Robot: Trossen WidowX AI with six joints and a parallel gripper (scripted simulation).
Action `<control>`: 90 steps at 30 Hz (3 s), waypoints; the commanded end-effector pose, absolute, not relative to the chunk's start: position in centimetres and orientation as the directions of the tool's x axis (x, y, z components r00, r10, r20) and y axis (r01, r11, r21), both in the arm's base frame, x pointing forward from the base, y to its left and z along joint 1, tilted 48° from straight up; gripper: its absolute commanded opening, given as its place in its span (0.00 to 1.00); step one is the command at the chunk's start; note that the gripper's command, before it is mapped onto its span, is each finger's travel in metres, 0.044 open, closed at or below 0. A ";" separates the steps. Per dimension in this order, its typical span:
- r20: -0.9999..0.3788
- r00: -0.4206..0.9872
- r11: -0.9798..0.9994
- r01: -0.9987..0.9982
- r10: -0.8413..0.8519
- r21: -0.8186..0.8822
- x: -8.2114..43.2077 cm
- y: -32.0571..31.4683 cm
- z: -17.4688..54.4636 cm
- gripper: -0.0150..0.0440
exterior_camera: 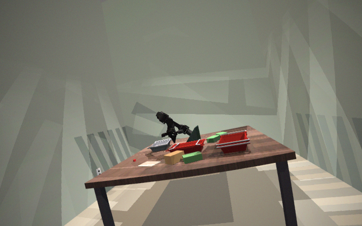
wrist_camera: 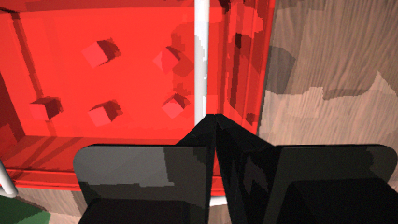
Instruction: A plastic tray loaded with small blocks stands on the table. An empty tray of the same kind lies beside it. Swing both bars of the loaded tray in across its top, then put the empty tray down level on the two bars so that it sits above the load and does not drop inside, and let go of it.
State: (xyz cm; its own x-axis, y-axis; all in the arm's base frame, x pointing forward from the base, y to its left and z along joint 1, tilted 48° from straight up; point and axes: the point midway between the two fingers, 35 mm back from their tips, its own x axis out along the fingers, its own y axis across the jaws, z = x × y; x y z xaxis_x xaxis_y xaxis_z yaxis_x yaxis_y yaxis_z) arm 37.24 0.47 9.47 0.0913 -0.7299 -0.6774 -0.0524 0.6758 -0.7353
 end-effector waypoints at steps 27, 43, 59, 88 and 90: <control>-0.758 0.034 0.597 0.640 -0.651 -0.483 30.8 -9.5 17.4 1.00; -0.769 0.079 -0.379 0.836 -0.634 0.398 11.3 -16.8 23.0 1.00; -0.654 0.091 -0.628 0.208 -0.751 0.750 3.4 -14.2 22.7 1.00; -0.661 0.085 -0.635 0.210 -0.745 0.743 4.2 -19.8 17.8 1.00; -0.661 0.084 -0.635 0.211 -0.746 0.743 4.1 -20.3 17.3 1.00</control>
State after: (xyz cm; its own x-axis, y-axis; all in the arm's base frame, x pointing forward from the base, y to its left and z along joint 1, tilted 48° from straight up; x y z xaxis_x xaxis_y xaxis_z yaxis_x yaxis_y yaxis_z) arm 4.28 -19.56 18.42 0.0839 -0.7503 -0.6557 0.2064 -0.6307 0.7481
